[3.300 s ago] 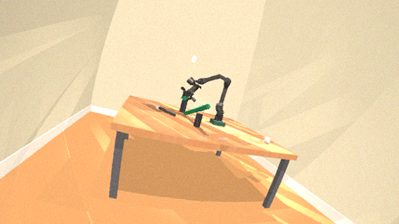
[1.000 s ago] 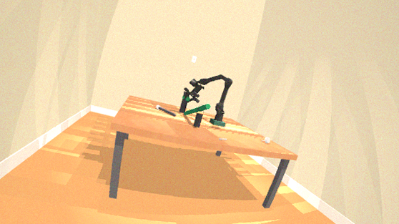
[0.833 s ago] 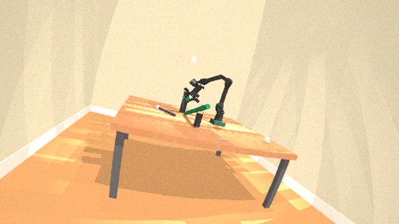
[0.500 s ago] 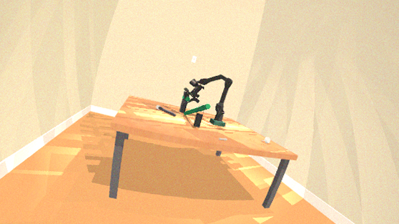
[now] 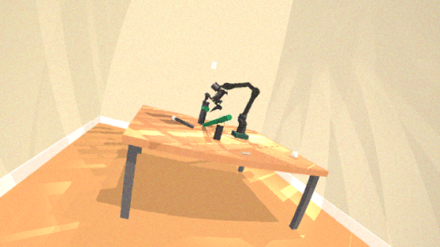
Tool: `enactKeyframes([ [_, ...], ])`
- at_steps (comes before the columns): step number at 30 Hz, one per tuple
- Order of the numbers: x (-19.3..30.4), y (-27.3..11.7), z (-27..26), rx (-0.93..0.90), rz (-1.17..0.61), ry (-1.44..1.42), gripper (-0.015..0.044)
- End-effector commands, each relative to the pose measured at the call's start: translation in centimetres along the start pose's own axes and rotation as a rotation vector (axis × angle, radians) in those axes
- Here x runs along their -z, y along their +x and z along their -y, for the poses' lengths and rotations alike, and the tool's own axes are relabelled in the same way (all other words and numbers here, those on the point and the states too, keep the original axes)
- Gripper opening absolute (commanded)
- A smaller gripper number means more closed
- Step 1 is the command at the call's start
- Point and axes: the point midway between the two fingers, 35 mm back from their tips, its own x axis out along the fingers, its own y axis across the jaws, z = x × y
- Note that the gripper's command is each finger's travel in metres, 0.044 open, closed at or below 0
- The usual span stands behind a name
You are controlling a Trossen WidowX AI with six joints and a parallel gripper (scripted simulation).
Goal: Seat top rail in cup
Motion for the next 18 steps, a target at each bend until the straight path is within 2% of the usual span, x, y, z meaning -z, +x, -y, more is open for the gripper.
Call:
enactKeyframes([
  [1, -0.8, -0.3, 0.3, -0.009, 0.0, 0.098, 0.044],
  [18, -10.4, -7.2, 3.2, 0.007, -0.039, 1.381, 0.044],
])
